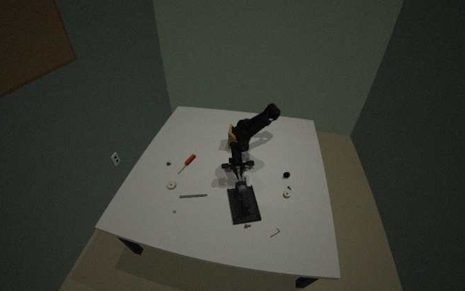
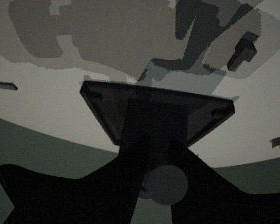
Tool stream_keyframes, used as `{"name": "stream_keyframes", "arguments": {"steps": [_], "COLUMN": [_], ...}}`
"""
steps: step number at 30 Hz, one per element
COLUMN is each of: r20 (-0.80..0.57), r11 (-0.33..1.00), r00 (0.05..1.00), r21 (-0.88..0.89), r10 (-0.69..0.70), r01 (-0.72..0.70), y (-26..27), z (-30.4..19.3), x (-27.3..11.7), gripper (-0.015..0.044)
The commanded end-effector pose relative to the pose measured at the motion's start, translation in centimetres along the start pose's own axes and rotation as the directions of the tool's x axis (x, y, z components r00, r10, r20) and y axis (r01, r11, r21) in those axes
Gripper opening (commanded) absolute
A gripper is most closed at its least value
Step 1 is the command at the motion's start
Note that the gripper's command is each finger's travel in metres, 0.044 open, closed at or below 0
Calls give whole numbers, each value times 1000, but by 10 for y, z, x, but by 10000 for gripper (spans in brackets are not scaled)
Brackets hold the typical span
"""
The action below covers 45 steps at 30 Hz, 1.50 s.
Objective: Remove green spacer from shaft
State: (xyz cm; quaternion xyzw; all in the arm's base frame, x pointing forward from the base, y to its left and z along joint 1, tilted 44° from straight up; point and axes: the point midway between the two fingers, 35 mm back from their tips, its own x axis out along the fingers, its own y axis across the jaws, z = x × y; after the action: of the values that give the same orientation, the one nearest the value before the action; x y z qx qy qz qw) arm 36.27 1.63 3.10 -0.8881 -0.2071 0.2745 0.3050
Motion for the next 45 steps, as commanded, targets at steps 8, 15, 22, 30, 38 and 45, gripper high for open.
{"name": "stream_keyframes", "arguments": {"steps": [8, 15, 22, 30, 38, 45], "r20": [1, 0, 0, 1, 1, 1], "r11": [1000, 1000, 1000, 1000, 1000, 1000], "r00": [1000, 1000, 1000, 1000, 1000, 1000], "r21": [-3, 0, 0, -3, -3, -4], "r10": [-2, 0, 0, -2, -2, -2], "r01": [2, 0, 0, 2, 2, 2], "y": [0, 0, 0, 0, 0, 0], "z": [1, 1, 1, -1, -3, -5], "x": [-1, -1, -1, 1, 3, 5], "gripper": [0, 0, 0, 0, 0, 0]}}
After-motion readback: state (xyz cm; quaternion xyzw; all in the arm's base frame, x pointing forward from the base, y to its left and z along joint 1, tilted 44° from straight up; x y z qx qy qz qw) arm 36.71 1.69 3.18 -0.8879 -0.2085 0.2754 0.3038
